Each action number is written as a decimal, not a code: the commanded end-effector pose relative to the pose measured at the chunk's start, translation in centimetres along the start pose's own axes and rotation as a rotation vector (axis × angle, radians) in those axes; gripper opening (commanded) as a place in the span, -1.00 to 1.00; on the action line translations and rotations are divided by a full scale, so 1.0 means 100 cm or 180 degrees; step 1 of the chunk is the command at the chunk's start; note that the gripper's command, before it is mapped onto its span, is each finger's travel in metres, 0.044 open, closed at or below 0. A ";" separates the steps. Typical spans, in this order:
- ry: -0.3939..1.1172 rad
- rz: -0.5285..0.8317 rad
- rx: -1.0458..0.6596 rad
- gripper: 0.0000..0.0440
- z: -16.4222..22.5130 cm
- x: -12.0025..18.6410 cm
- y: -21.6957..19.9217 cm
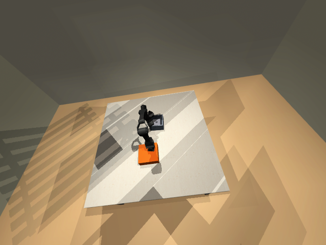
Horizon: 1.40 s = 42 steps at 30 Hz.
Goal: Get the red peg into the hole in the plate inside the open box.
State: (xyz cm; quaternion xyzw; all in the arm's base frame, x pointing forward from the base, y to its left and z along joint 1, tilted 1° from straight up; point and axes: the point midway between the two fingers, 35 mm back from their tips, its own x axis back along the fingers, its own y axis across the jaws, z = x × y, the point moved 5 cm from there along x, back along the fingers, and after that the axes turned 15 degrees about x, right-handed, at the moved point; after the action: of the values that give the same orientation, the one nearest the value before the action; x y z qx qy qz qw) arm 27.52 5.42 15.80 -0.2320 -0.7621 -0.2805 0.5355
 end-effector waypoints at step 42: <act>0.0223 0.0353 -0.0159 0.24 -0.078 -0.091 -0.017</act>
State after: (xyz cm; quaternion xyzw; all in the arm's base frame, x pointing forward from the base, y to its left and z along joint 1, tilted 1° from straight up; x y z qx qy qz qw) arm 33.69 -1.14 8.98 -0.2777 -0.7191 -0.2838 0.5702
